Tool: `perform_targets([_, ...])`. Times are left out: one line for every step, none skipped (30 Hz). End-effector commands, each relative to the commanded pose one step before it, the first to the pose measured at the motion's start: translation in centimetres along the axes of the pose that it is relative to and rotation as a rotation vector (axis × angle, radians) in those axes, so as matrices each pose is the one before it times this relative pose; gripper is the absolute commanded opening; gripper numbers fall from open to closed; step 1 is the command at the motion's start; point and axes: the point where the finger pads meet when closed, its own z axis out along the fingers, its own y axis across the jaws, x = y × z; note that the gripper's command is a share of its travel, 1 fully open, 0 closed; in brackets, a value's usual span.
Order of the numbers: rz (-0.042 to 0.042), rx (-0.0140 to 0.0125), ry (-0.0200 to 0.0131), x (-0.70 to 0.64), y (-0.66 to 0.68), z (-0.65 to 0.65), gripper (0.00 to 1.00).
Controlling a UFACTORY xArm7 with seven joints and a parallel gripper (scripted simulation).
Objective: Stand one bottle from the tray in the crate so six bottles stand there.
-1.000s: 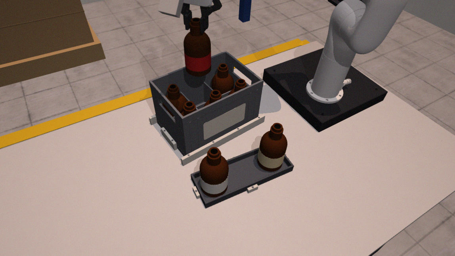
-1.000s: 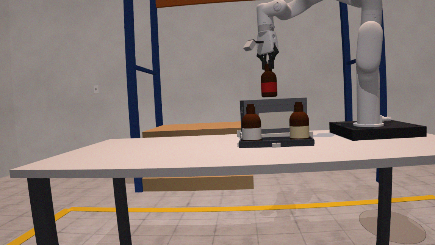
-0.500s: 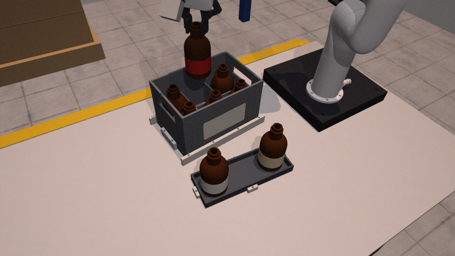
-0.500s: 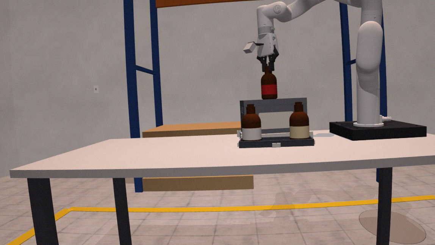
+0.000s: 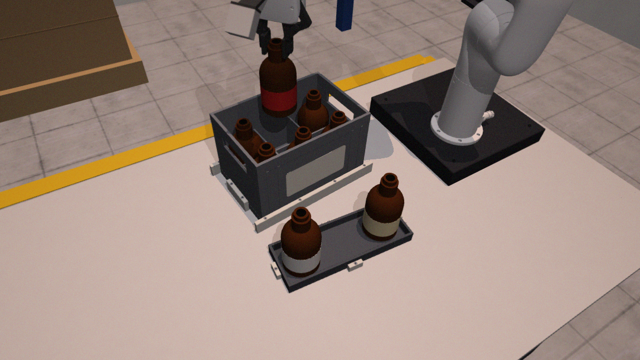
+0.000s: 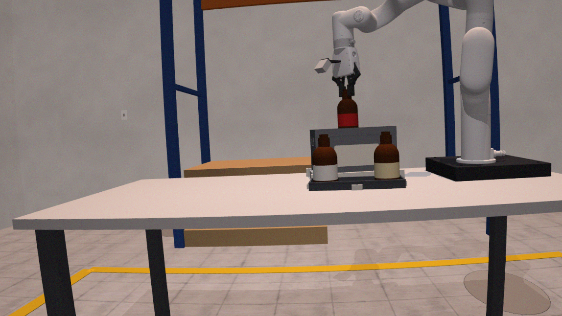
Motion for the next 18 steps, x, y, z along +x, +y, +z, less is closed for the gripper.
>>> perform_targets([0.0,-0.00411,0.00222,0.042,0.095,0.273,0.0])
perform_targets([0.0,0.0,0.0,-0.001,0.001,0.086,0.0])
perform_targets([0.0,0.0,0.0,-0.001,0.001,0.08,0.0])
perform_targets([0.0,0.0,0.0,-0.001,0.001,0.074,0.0])
perform_targets([0.0,0.0,0.0,-0.001,0.001,0.068,0.0])
perform_targets([0.0,0.0,0.0,-0.001,0.001,0.061,0.0])
perform_targets([0.0,0.0,0.0,-0.001,0.001,0.055,0.0])
perform_targets([0.0,0.0,0.0,-0.001,0.001,0.049,0.0])
perform_targets([0.0,0.0,0.0,-0.001,0.0,0.042,0.0])
perform_targets([0.0,0.0,0.0,0.0,0.0,0.036,0.0])
perform_targets([0.0,0.0,0.0,0.0,0.0,0.0,0.0])
perform_targets([0.0,0.0,0.0,0.0,0.0,0.0,0.0])
perform_targets([0.0,0.0,0.0,0.0,0.0,0.03,0.0])
perform_targets([0.0,0.0,0.0,0.0,0.0,0.024,0.0])
perform_targets([0.0,0.0,0.0,0.0,0.0,0.019,0.0])
perform_targets([0.0,0.0,0.0,0.0,0.0,0.014,0.0])
perform_targets([0.0,0.0,0.0,0.0,0.0,0.01,0.0])
perform_targets([0.0,0.0,0.0,0.0,0.0,0.006,0.0])
